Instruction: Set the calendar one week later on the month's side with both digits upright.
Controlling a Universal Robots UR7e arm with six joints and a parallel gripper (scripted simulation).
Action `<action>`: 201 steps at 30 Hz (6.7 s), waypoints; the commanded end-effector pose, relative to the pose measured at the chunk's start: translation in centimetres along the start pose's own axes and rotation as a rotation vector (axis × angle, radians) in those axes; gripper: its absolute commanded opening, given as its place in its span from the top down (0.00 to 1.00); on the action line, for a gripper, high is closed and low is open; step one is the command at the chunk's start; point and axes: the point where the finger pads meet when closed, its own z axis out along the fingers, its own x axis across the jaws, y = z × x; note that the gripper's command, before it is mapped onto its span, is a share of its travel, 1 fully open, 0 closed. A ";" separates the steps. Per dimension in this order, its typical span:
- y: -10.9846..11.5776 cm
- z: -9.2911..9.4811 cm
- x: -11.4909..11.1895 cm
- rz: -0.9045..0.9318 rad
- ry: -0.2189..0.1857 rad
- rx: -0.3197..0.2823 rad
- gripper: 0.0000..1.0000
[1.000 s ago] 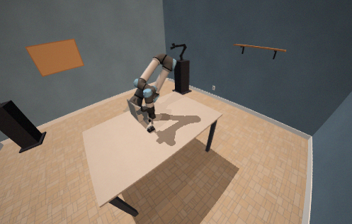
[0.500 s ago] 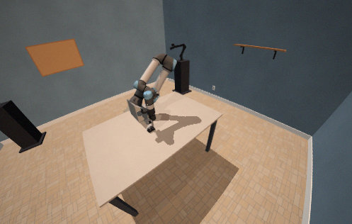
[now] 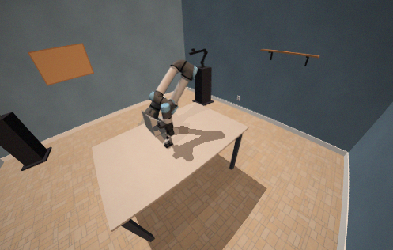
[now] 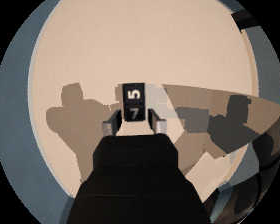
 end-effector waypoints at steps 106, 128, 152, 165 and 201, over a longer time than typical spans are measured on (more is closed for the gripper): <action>0.0 3.1 0.0 0.000 -0.001 0.001 0.13; 0.0 3.1 0.0 0.000 -0.001 0.001 0.43; 0.0 2.9 0.0 0.000 -0.001 0.001 0.43; 0.0 -1.2 0.0 0.000 -0.001 0.001 0.43; 0.0 -6.9 0.0 0.003 -0.001 0.001 0.43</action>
